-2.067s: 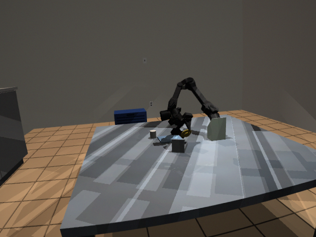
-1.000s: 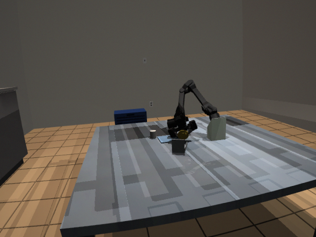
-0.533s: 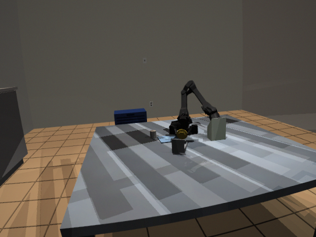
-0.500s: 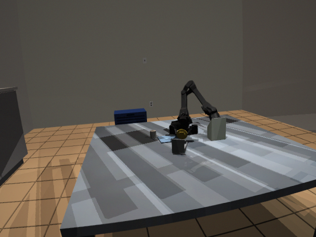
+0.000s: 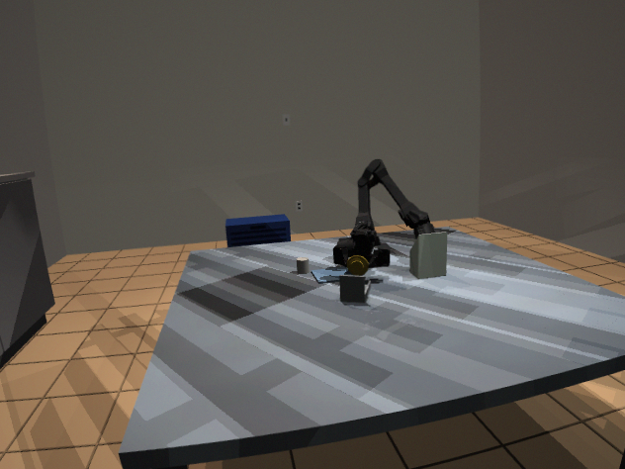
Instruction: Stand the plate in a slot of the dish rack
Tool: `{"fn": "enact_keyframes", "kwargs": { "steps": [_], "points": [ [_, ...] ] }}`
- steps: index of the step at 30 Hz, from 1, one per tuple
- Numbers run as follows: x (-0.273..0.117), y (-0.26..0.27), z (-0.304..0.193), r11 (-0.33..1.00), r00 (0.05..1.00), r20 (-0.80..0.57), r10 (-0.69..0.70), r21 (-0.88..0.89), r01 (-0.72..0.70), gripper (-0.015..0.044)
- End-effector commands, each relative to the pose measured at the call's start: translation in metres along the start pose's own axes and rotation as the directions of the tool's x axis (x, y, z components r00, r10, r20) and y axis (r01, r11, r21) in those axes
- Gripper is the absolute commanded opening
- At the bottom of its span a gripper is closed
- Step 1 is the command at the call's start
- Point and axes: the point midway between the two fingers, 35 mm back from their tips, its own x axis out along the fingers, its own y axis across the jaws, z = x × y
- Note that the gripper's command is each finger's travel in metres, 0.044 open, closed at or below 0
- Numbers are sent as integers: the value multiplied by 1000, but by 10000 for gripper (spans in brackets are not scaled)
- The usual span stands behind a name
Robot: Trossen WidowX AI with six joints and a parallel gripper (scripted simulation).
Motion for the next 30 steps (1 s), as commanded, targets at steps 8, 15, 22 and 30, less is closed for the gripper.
{"fn": "enact_keyframes", "kwargs": {
  "steps": [8,15,22,30],
  "points": [
    [17,3,1,1000,1000,0,2,2,-2,0],
    [22,3,1,1000,1000,1,-1,-3,1,0],
    [28,4,2,1000,1000,2,-7,-11,7,0],
    [29,5,2,1000,1000,3,-17,-26,17,0]
  ]
}}
